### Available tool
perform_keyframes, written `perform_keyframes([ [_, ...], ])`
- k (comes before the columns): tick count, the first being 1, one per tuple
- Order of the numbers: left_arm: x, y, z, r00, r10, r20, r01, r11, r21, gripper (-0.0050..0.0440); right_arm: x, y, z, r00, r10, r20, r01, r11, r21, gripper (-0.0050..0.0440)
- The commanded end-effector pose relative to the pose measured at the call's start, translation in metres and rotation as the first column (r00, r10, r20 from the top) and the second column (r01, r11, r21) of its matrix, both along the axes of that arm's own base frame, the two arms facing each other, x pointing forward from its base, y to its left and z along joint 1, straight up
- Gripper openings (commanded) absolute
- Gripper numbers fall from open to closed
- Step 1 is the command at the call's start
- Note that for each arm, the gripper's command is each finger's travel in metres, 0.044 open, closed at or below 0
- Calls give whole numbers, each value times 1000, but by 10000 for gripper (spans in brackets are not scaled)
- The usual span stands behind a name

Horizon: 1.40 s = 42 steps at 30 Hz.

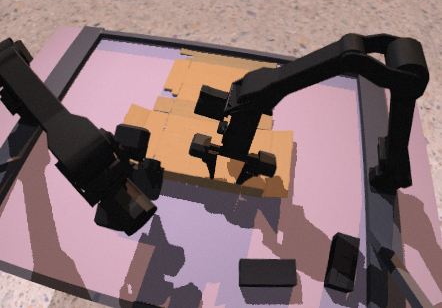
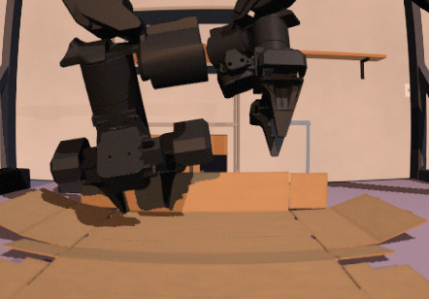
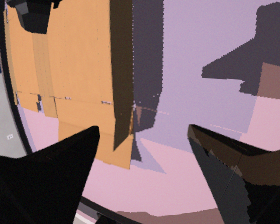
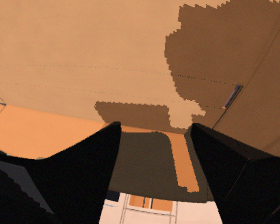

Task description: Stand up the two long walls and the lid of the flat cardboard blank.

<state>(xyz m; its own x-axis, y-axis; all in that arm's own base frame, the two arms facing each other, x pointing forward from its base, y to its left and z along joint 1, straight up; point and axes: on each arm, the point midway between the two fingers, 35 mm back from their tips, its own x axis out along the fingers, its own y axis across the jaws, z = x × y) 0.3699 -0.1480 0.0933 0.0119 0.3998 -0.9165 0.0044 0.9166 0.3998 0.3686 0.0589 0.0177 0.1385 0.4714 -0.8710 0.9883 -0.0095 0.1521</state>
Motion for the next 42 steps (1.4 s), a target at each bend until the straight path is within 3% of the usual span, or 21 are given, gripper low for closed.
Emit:
perform_keyframes([
  [1,4,-2,8,1000,11,20,-11,1000,-13,256,0,2,9,999,6,-45,-7,1000,-18,343],
  [2,4,-2,8,1000,11,20,-11,1000,-13,232,2,2,15,999,5,-53,-6,1000,-21,367],
  [4,4,-2,8,1000,11,20,-11,1000,-13,232,2,2,15,999,5,-53,-6,1000,-21,367],
  [7,4,-2,8,1000,11,20,-11,1000,-13,160,6,4,36,997,4,-77,-6,1000,-30,439],
  [11,4,-2,8,1000,11,20,-11,1000,-13,64,17,6,76,997,0,-76,-4,999,-49,439],
  [14,4,-2,8,1000,11,20,-11,1000,-13,0,7,7,82,992,0,-129,-6,999,-52,439],
  [23,4,-2,8,1000,11,20,-11,1000,-13,0,7,7,82,992,0,-130,-6,999,-52,439],
  [27,6,2,9,999,41,34,-40,999,-22,96,1,8,82,992,79,-95,-85,995,-58,439],
  [29,8,7,8,996,81,45,-79,996,-34,100,-5,9,84,982,179,-53,-183,980,-76,439],
  [36,17,28,4,963,252,89,-245,965,-91,100,-28,13,92,830,552,78,-533,826,-183,439],
  [38,17,28,4,963,252,89,-245,965,-91,100,-28,13,92,830,552,78,-533,826,-183,439],
  [42,22,41,1,931,349,109,-336,934,-126,100,-41,15,96,647,751,131,-707,656,-265,439],
])
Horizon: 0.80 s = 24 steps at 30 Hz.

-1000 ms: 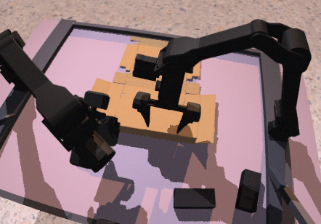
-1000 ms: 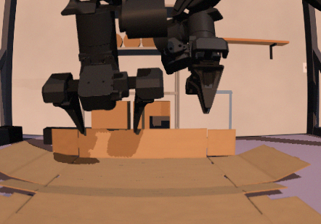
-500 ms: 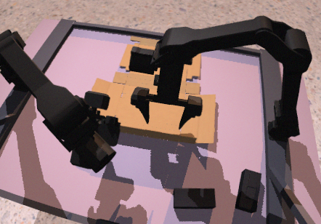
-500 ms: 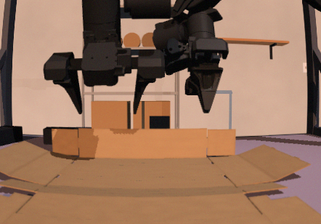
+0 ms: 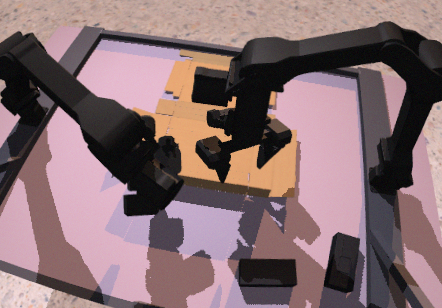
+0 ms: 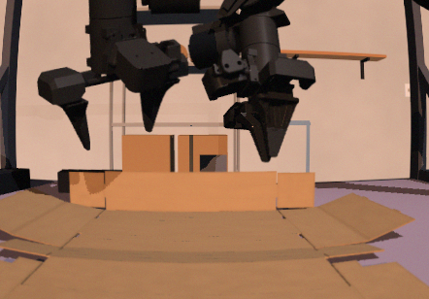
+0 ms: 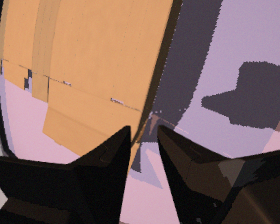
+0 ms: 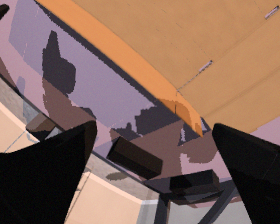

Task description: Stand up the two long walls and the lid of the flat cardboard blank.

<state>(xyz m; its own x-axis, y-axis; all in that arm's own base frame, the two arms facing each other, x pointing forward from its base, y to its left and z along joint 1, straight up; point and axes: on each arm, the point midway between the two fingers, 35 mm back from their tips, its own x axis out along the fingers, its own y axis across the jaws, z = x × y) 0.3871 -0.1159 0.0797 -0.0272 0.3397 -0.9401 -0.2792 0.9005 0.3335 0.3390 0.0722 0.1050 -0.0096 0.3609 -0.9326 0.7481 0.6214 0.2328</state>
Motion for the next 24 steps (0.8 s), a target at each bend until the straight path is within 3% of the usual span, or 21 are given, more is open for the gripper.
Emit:
perform_keyframes([
  [1,6,11,15,994,91,68,-88,995,-45,100,-14,2,9,969,229,97,-227,973,-34,439],
  [6,9,23,12,978,185,92,-178,981,-74,100,-27,3,12,868,468,167,-460,884,-88,439],
  [11,12,33,10,956,272,107,-261,960,-102,100,-40,2,16,707,674,214,-657,738,-152,439],
  [13,12,33,10,956,272,107,-261,960,-102,100,-40,2,16,707,674,214,-657,738,-152,439],
  [17,14,40,7,927,357,116,-342,931,-130,100,-55,1,20,491,838,240,-812,539,-223,439],
  [24,16,50,3,877,464,123,-443,881,-167,100,-75,-2,25,146,960,239,-924,218,-314,439],
])
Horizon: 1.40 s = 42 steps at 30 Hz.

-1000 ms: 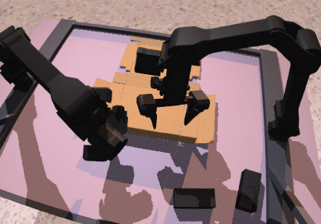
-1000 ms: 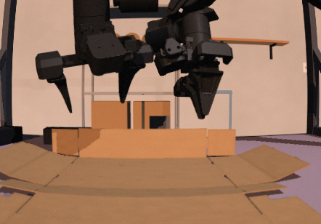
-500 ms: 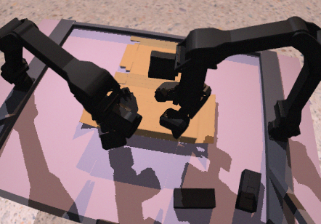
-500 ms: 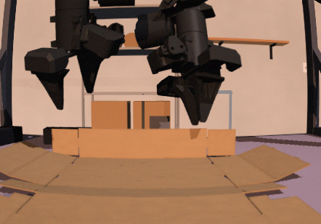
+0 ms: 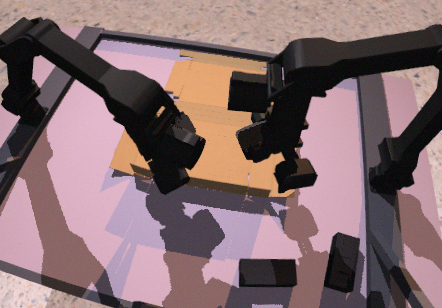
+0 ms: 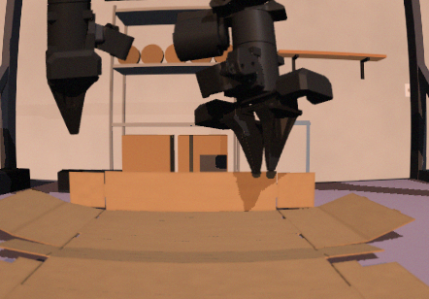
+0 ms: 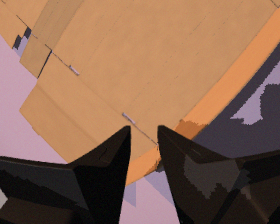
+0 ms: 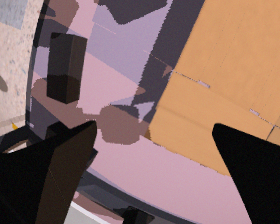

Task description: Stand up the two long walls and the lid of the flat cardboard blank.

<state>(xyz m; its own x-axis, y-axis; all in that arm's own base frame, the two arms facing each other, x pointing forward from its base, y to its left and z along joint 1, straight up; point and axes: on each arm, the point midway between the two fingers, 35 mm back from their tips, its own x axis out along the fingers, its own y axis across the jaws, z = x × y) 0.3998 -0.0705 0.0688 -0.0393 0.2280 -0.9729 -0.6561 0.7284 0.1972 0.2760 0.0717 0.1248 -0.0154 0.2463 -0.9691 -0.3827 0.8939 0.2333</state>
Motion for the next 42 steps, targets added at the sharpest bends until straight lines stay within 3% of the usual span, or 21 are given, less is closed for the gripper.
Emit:
perform_keyframes([
  [1,3,6,13,996,74,55,-72,997,-33,100,-15,-2,6,971,229,64,-228,973,-24,439],
  [4,4,10,11,990,124,62,-121,992,-47,100,-23,-3,7,922,375,93,-372,927,-47,439],
  [6,4,10,11,990,124,62,-121,992,-47,100,-23,-3,7,922,375,93,-372,927,-47,439],
  [12,6,20,7,967,242,76,-236,968,-82,100,-43,-7,10,716,685,137,-676,728,-113,439],
  [21,7,32,3,919,384,86,-372,920,-126,100,-67,-13,12,323,935,144,-917,347,-196,439],
  [23,7,32,3,919,384,86,-372,920,-126,100,-67,-13,12,323,935,144,-917,347,-196,439],
  [25,8,37,1,899,429,87,-415,899,-140,100,-75,-15,12,162,977,136,-957,189,-221,439],
  [33,9,48,-3,833,547,85,-527,830,-180,100,-97,-22,11,-249,964,97,-940,-216,-265,439],
  [38,9,54,-5,786,613,80,-590,782,-202,100,-109,-26,10,-486,871,68,-849,-452,-276,439],
  [40,9,54,-5,786,613,80,-590,782,-202,100,-109,-26,10,-486,871,68,-849,-452,-276,439],
  [42,9,58,-7,755,651,76,-625,750,-216,100,-117,-29,9,-622,781,50,-760,-588,-277,439],
])
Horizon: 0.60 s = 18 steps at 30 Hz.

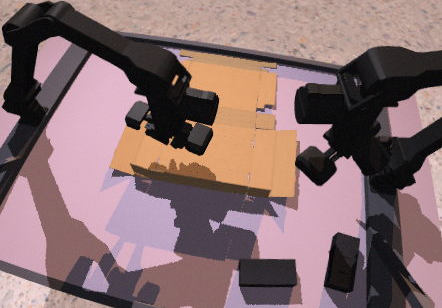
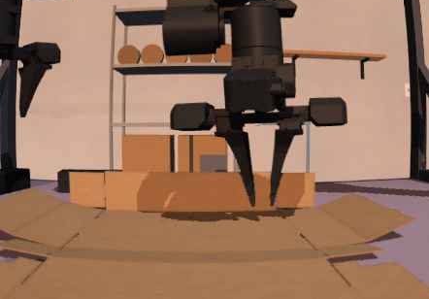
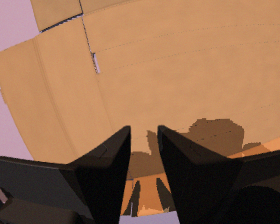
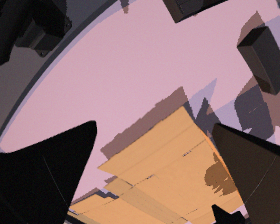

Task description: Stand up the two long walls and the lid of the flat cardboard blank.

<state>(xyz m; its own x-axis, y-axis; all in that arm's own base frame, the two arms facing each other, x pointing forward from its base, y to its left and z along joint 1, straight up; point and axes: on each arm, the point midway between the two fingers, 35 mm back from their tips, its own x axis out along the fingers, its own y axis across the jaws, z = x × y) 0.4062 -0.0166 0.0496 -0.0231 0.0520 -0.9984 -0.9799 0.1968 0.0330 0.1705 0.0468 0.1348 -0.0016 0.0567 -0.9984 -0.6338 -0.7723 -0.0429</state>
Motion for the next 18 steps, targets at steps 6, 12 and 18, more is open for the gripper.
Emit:
perform_keyframes([
  [6,3,12,10,988,144,52,-142,989,-45,100,-24,-9,-3,885,465,18,-464,885,-41,439],
  [12,3,16,8,978,200,55,-197,979,-61,100,-33,-12,-5,776,631,13,-629,775,-59,439],
  [18,3,16,8,978,201,55,-197,978,-61,100,-33,-12,-5,775,632,13,-631,774,-59,439],
])
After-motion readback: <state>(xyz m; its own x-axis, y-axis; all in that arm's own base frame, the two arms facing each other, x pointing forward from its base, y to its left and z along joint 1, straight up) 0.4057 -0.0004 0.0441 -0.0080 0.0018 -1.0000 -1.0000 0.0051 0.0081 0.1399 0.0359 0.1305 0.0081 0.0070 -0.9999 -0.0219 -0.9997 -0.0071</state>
